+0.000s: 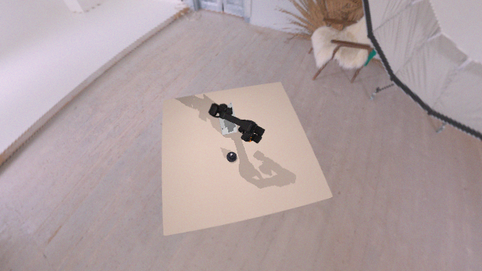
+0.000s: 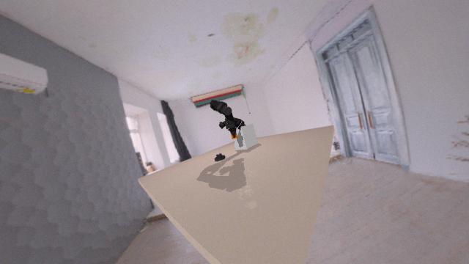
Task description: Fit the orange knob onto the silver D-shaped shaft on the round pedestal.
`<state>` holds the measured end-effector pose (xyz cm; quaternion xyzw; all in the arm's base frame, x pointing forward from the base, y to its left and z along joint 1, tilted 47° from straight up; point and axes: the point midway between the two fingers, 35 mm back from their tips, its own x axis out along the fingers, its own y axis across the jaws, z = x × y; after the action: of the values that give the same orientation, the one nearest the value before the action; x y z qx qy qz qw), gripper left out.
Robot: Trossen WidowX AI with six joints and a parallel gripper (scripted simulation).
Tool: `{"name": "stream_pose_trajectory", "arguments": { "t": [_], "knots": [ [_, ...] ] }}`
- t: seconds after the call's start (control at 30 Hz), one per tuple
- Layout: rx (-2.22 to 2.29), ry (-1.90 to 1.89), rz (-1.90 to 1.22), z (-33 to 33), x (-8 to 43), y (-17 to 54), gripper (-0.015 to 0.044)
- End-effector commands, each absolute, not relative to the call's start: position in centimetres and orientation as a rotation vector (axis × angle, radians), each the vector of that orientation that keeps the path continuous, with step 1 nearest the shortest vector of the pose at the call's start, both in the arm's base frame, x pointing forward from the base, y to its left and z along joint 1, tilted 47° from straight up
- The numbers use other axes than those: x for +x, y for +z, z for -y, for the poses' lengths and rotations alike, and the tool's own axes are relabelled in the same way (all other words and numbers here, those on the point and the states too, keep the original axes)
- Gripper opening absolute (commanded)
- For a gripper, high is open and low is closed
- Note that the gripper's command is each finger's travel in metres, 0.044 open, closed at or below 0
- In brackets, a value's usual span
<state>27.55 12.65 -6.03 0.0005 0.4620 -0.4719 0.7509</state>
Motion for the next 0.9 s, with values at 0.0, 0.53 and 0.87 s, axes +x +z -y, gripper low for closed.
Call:
{"name": "stream_pose_trajectory", "arguments": {
  "t": [0.0,0.53,0.87],
  "knots": [
    [0.010,-1.021,-1.010,-12.3,28.3,-5.4,0.0000],
    [0.018,-1.009,-1.018,-9.1,31.0,-3.4,0.0000],
    [0.019,-1.007,-1.017,-6.8,32.5,-2.1,0.0000]
  ]
}}
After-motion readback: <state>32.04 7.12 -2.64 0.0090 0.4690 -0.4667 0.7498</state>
